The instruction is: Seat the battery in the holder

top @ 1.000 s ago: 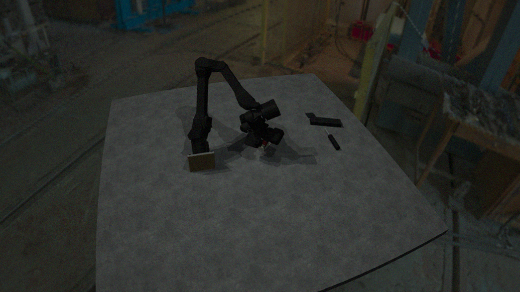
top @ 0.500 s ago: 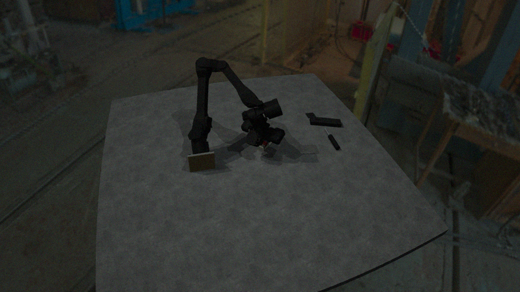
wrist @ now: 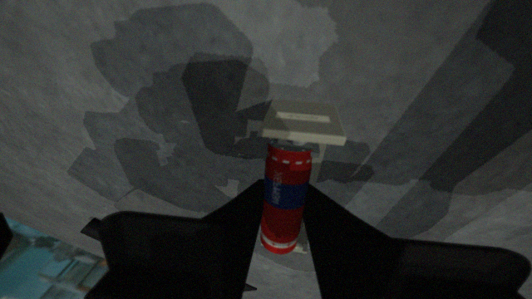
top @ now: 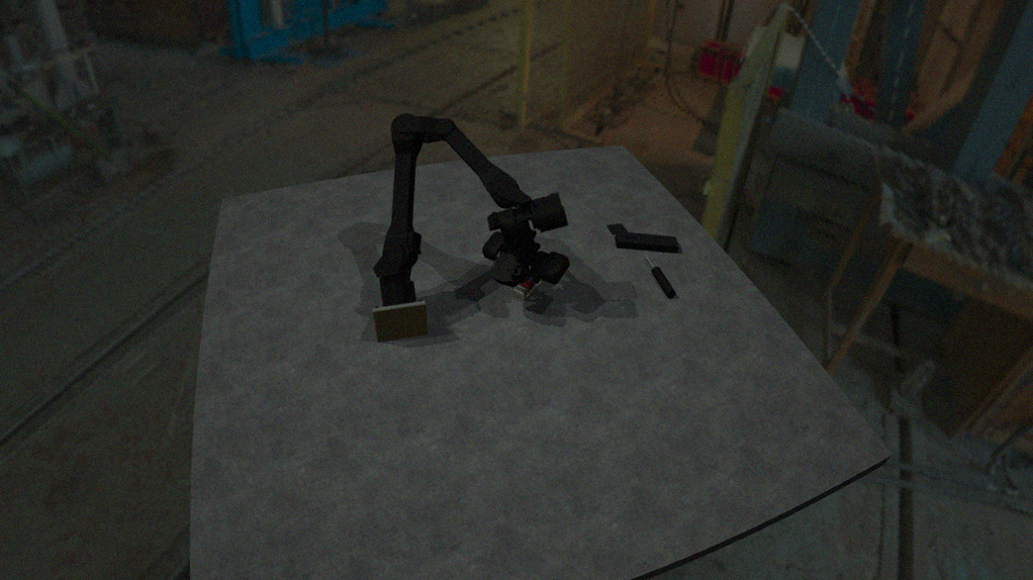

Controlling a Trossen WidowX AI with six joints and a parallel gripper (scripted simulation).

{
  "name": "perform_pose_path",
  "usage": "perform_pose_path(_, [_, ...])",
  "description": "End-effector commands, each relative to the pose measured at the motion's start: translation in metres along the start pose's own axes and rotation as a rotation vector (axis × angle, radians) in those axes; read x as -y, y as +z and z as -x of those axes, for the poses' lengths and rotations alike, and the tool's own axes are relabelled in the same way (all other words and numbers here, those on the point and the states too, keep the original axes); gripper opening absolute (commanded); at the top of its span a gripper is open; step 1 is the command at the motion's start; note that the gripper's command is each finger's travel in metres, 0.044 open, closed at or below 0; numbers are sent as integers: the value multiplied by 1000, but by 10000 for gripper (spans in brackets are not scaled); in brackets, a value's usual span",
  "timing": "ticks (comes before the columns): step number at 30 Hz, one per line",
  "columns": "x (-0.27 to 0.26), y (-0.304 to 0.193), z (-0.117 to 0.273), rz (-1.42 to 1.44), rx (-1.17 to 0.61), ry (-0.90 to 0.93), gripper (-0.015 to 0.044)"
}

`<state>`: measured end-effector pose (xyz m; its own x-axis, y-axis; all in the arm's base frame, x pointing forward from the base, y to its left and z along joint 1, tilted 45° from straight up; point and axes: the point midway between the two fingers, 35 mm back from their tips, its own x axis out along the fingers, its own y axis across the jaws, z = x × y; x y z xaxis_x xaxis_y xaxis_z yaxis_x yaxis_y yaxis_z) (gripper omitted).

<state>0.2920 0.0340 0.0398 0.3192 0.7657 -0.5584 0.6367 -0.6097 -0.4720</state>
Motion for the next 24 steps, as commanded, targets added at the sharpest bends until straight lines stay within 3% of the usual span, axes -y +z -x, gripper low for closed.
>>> perform_pose_path(1, [-2, 4, -3, 1, 58, 8, 86])
perform_pose_path(24, [3, 0, -6, 32, 250, 7, 86])
